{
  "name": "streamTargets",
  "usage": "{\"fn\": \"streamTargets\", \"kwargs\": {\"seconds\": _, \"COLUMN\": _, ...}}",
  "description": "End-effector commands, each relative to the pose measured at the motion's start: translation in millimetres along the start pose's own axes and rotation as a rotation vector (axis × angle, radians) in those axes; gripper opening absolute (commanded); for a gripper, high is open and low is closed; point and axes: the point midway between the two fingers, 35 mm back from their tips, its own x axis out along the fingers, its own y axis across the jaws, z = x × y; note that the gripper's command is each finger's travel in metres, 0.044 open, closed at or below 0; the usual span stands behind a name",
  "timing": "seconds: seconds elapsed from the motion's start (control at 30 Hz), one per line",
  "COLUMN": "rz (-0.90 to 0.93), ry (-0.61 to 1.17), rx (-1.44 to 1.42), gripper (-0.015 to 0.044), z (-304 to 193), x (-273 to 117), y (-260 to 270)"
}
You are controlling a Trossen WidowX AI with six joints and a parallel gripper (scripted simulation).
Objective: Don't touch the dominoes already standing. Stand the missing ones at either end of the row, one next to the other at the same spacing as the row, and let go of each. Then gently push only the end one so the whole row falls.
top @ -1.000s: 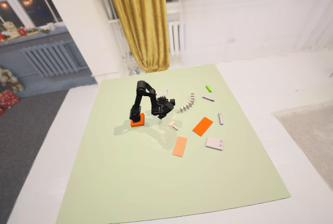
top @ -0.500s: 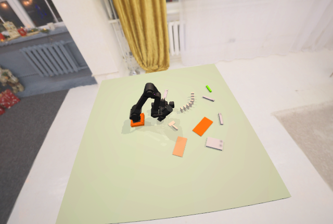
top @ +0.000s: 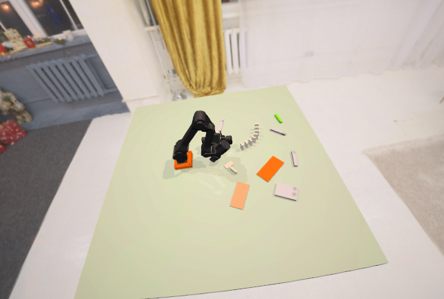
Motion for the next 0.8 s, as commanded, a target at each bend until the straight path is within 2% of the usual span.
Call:
{"fn": "streamTargets", "kwargs": {"seconds": 0.0, "rz": -0.002, "ry": 0.001, "rx": 0.004, "gripper": 0.0232, "z": 0, "x": 0, "y": 1}}
{"fn": "streamTargets", "kwargs": {"seconds": 0.27, "rz": -0.002, "ry": 0.001, "rx": 0.004, "gripper": 0.0440, "z": 1, "x": 0, "y": 0}}
{"fn": "streamTargets", "kwargs": {"seconds": 0.53, "rz": 0.000, "ry": 0.000, "rx": -0.001, "gripper": 0.0440, "z": 49, "x": 0, "y": -1}}
{"fn": "streamTargets", "kwargs": {"seconds": 0.67, "rz": -0.005, "ry": 0.010, "rx": 0.025, "gripper": 0.0440, "z": 49, "x": 2, "y": -4}}
{"fn": "streamTargets", "kwargs": {"seconds": 0.77, "rz": -0.033, "ry": 0.068, "rx": 0.157, "gripper": 0.0440, "z": 43, "x": 11, "y": -17}}
